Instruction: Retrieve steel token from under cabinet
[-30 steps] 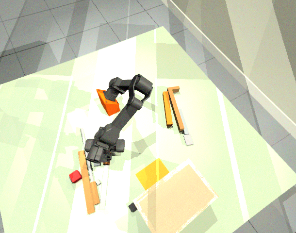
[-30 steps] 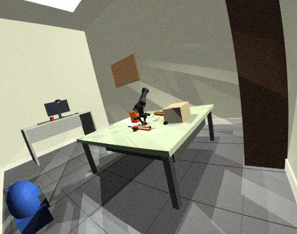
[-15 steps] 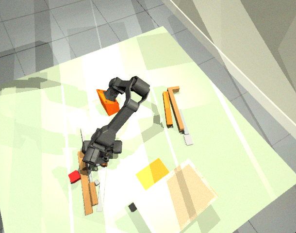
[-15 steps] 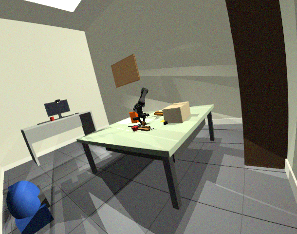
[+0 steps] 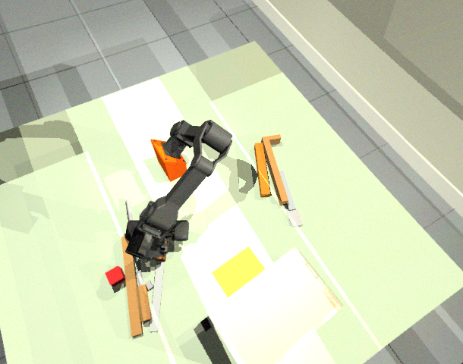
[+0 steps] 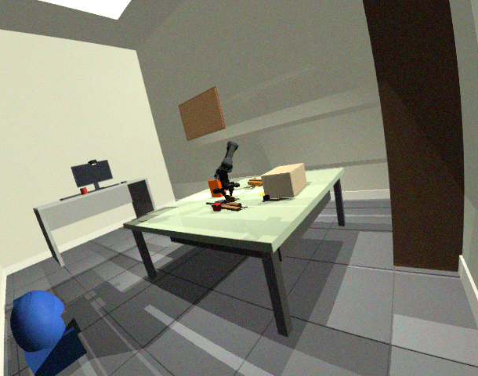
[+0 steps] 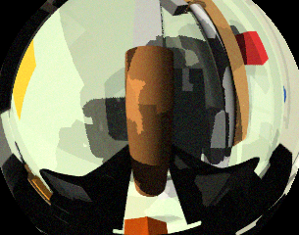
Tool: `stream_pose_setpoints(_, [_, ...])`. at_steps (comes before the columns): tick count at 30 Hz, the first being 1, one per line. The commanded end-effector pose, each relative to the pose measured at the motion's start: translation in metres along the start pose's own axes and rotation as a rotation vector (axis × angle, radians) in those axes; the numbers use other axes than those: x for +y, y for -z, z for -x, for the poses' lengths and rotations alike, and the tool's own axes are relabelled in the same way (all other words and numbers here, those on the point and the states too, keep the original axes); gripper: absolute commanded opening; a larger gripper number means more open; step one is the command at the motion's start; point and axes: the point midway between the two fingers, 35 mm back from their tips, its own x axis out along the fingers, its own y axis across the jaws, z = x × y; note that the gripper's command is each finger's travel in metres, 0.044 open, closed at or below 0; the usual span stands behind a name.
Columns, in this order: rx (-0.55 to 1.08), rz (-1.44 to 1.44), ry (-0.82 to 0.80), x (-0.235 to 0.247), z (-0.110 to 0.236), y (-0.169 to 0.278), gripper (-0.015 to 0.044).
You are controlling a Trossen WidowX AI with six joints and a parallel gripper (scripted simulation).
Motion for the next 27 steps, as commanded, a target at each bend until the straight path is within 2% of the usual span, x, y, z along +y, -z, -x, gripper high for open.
stream_pose_setpoints(1, [-0.003,-0.007,0.006,-0.004,0.001,-0.002,0.0000])
stream_pose_setpoints(27, [-0.004,-0.007,0.008,-0.021,0.002,-0.012,0.0000])
